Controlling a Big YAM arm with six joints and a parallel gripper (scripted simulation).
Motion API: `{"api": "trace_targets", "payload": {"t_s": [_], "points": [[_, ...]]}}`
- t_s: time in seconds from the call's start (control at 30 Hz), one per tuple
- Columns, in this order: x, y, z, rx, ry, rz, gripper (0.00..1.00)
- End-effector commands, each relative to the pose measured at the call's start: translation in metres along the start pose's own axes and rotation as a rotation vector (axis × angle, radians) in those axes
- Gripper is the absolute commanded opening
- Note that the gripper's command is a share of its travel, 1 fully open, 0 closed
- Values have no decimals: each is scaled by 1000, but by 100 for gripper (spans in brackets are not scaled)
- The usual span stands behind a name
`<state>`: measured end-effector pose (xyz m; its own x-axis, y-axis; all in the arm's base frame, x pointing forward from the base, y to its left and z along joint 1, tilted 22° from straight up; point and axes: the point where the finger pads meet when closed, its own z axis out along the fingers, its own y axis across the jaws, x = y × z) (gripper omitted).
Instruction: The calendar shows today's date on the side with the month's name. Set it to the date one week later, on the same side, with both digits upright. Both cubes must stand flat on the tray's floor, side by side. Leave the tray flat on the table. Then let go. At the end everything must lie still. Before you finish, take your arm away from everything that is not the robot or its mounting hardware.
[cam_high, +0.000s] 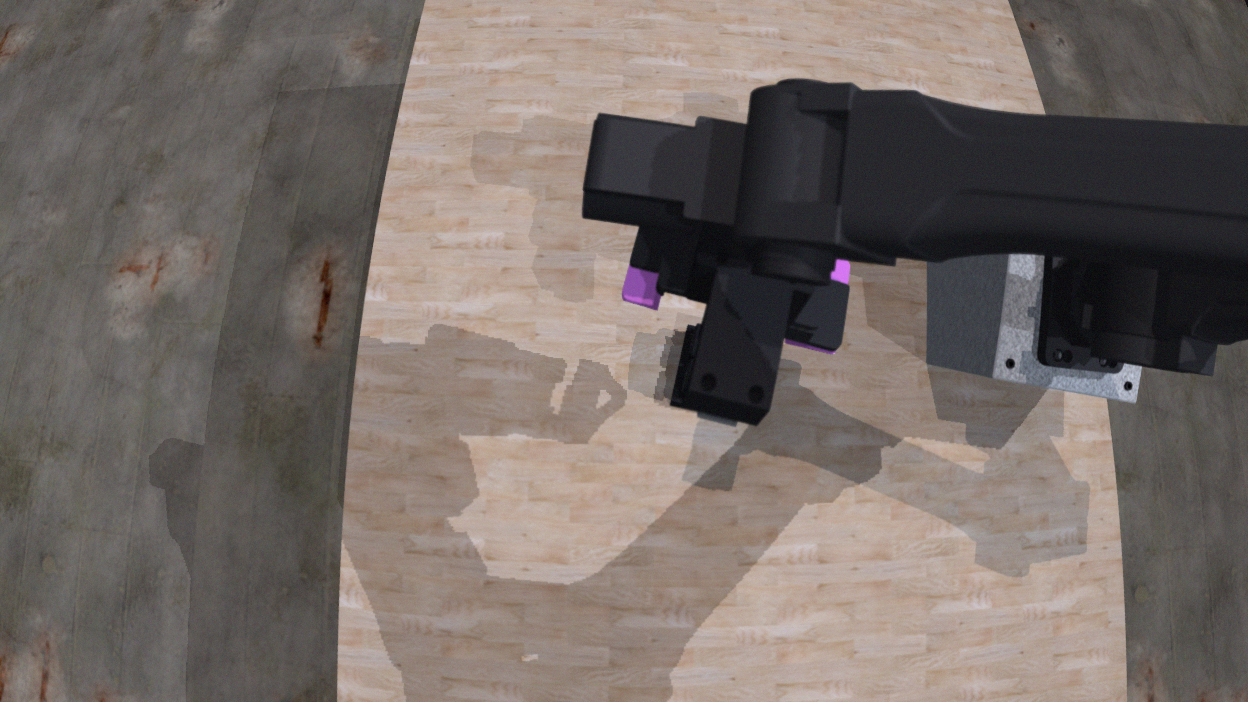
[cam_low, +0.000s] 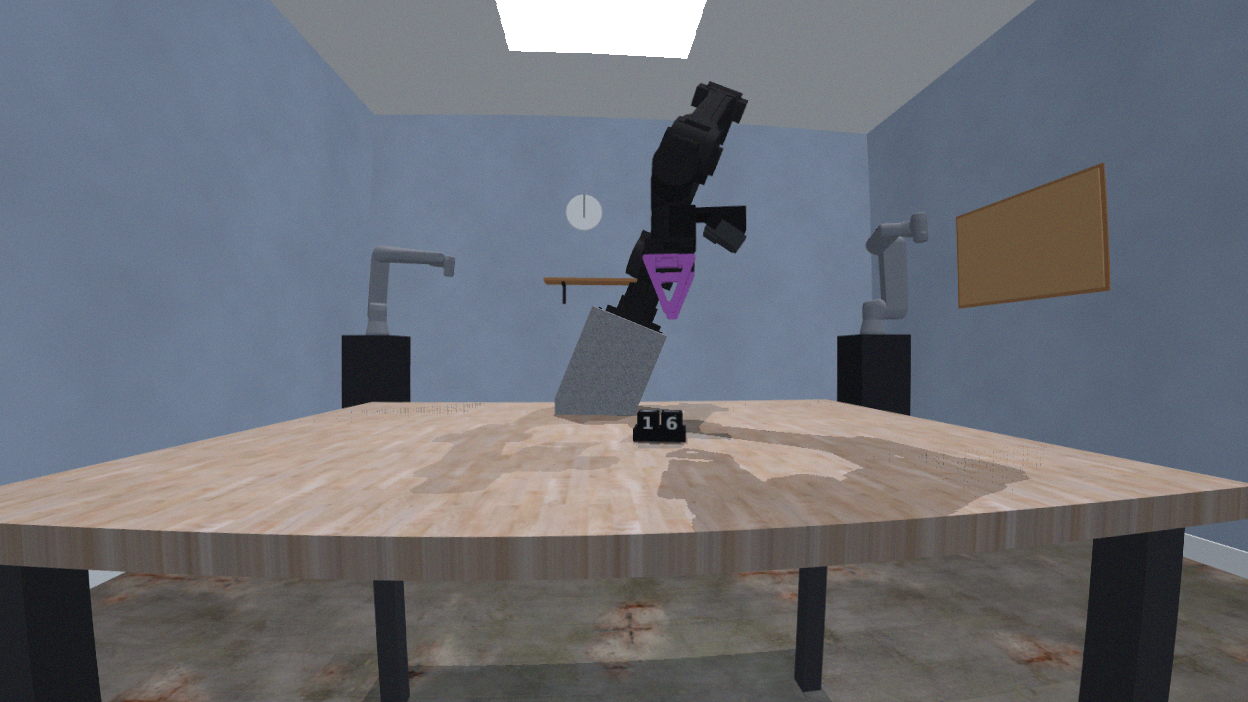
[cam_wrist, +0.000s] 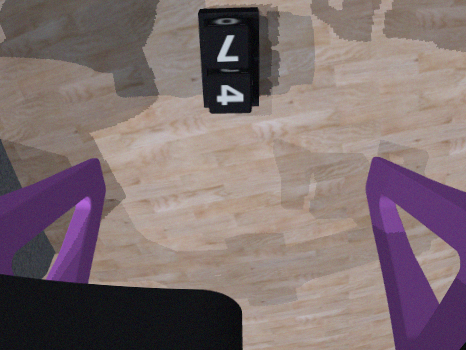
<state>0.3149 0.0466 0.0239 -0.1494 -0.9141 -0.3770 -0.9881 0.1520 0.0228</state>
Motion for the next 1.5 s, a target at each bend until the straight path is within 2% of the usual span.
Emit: {"api": "trace_targets", "payload": {"t_s": [0.0, 0.07, 0.17, 0.4, 1.47], "points": [[-6, -23, -30, 49, -10, -36, 100], [-6, -23, -34, 49, -9, -36, 100], [-8, -19, -26, 15, -7, -42, 100], [-9, -21, -28, 27, -7, -46, 100], [-9, -21, -28, 27, -7, -46, 100]]}}
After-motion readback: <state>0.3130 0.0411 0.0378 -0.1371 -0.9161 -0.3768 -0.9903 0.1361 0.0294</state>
